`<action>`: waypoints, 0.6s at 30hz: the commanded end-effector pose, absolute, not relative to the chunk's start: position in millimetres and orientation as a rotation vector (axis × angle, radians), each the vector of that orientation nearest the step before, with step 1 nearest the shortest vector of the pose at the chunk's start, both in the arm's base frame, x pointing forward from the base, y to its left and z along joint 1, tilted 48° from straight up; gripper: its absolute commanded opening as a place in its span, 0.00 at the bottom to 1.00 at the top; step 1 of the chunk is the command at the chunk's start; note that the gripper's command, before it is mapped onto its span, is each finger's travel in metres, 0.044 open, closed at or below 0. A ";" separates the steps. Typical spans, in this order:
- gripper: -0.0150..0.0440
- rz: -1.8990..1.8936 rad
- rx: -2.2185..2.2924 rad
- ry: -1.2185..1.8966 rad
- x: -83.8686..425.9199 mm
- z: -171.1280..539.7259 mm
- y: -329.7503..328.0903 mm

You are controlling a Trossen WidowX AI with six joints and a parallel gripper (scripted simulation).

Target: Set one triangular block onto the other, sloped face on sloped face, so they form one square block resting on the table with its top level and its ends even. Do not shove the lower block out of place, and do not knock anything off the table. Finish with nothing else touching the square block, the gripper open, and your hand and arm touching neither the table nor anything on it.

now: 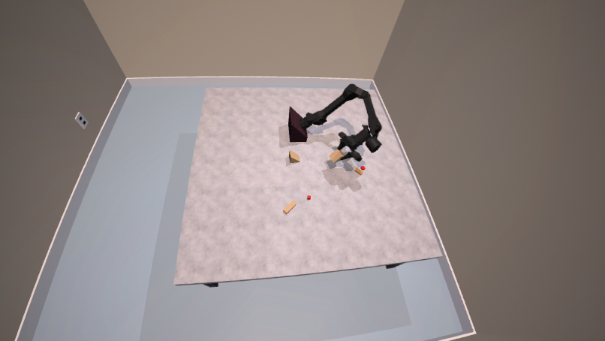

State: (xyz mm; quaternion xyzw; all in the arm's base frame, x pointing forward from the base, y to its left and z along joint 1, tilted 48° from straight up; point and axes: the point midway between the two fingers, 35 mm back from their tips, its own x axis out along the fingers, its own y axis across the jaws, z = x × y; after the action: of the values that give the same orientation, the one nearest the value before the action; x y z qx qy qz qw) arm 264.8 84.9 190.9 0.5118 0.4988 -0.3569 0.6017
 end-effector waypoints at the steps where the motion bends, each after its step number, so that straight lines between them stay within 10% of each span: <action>1: 0.25 -0.815 1.169 1.167 264.8 189.8 85.1; 18: 0.25 -0.438 0.797 1.405 262.7 179.3 82.1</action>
State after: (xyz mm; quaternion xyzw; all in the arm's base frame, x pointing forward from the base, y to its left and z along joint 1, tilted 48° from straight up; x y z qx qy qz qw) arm 262.9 84.1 180.6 0.3732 0.6100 -0.2180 0.6641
